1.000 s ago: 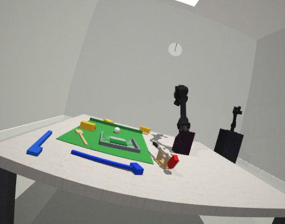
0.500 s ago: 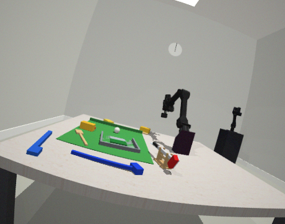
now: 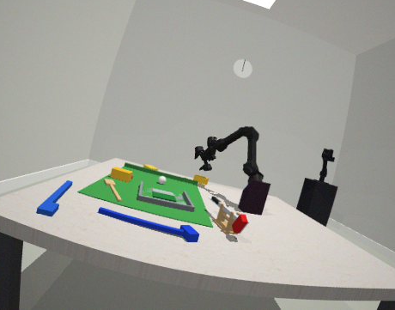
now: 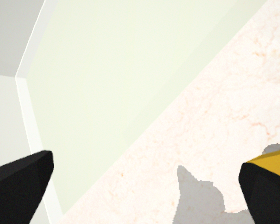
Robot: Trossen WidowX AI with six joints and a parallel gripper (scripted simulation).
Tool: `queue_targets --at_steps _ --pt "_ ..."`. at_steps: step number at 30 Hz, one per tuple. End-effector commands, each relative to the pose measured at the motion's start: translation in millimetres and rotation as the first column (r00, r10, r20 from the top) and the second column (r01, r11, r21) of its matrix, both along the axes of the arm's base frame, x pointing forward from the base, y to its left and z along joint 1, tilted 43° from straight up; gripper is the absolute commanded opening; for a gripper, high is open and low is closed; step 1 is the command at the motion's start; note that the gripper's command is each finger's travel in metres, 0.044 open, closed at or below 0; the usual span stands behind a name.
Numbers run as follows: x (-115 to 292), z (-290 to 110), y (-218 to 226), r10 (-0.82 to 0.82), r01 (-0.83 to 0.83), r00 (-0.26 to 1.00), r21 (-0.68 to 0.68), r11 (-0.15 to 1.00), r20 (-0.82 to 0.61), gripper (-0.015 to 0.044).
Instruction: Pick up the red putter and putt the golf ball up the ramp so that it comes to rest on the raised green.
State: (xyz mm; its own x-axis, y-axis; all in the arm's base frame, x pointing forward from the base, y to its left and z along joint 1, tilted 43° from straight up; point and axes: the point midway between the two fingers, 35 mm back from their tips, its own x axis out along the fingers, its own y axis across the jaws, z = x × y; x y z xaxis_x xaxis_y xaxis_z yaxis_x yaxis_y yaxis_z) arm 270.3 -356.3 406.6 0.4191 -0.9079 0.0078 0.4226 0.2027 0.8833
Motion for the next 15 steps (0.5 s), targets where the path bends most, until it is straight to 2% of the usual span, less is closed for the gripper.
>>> queue_targets --at_steps 1,8,15 --pt "44 -36 22 0.112 -0.109 0.980 0.025 0.994 -0.167 0.0440" --pt "117 -103 89 0.332 -0.330 0.828 0.086 0.940 -0.451 0.0440" --pt "166 -175 173 0.483 -0.534 0.530 0.169 0.829 -0.697 0.0440"
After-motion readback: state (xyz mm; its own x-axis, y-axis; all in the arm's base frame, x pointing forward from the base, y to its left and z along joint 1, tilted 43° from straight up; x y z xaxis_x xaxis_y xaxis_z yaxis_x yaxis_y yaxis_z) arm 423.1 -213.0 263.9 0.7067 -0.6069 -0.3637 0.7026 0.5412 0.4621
